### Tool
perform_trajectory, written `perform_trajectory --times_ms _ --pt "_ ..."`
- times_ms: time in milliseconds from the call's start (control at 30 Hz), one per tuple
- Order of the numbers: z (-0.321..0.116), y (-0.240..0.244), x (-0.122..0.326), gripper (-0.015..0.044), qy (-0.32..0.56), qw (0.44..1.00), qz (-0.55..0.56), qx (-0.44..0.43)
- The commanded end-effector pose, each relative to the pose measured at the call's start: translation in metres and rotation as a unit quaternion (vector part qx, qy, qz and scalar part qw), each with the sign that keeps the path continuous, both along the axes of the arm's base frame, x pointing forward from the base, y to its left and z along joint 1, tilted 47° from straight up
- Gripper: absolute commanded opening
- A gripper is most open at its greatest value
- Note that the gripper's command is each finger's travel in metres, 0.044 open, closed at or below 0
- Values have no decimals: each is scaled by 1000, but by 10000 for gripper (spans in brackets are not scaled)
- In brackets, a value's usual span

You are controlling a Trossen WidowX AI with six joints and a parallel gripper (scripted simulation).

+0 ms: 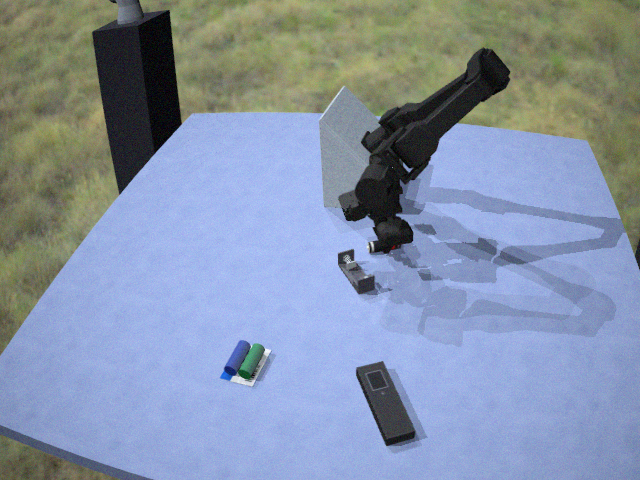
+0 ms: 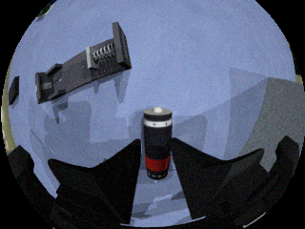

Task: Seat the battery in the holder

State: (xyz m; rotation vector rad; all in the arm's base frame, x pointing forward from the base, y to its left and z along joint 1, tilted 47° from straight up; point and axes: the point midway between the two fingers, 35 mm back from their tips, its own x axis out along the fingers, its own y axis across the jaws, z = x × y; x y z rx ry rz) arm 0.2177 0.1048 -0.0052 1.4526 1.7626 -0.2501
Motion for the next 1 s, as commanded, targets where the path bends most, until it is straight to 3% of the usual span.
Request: perform_trajectory --times_ms 0,167,667,967 --pt "-1 1 -1 102 3 1000 -1 2" --pt "-1 1 -1 72 3 1000 -1 2" --pt "33 -36 0 72 0 1000 1 1" --pt "35 -44 23 72 -140 981 133 0"
